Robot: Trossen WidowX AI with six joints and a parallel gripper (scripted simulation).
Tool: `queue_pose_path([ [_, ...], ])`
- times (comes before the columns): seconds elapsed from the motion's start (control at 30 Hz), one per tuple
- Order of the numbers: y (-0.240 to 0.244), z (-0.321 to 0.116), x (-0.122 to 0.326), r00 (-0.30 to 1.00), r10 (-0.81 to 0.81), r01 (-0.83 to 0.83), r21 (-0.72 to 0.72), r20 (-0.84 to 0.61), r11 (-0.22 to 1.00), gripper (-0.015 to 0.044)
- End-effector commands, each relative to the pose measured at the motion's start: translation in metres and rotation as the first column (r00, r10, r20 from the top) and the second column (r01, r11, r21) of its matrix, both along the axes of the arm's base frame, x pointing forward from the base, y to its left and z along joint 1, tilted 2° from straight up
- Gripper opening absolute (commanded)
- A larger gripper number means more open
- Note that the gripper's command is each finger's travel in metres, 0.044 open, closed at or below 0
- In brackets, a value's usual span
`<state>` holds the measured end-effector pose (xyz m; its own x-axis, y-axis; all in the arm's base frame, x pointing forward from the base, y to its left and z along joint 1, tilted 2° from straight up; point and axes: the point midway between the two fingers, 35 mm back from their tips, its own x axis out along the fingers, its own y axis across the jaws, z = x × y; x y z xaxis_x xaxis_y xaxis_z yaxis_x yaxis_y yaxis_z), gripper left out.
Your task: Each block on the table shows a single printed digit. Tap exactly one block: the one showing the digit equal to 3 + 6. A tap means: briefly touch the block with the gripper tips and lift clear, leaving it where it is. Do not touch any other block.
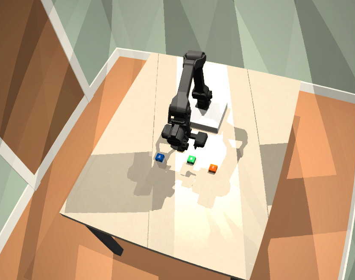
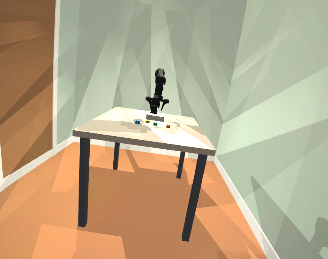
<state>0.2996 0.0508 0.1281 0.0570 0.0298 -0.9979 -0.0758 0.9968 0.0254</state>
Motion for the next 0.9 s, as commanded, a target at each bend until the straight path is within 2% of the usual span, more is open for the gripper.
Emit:
queue_pose_path([
  [0.0,0.0,0.002,0.001,1.0,-0.005,0.005,0.0,0.005,1.0,0.04],
  [0.23,0.011,0.002,0.004,1.0,-0.005,0.005,0.001,0.005,1.0,0.04],
  [0.47,0.116,0.007,0.004,1.0,-0.005,0.005,0.012,0.004,1.0,0.04],
  [0.87,0.119,0.007,0.003,1.0,-0.005,0.005,0.013,0.004,1.0,0.04],
])
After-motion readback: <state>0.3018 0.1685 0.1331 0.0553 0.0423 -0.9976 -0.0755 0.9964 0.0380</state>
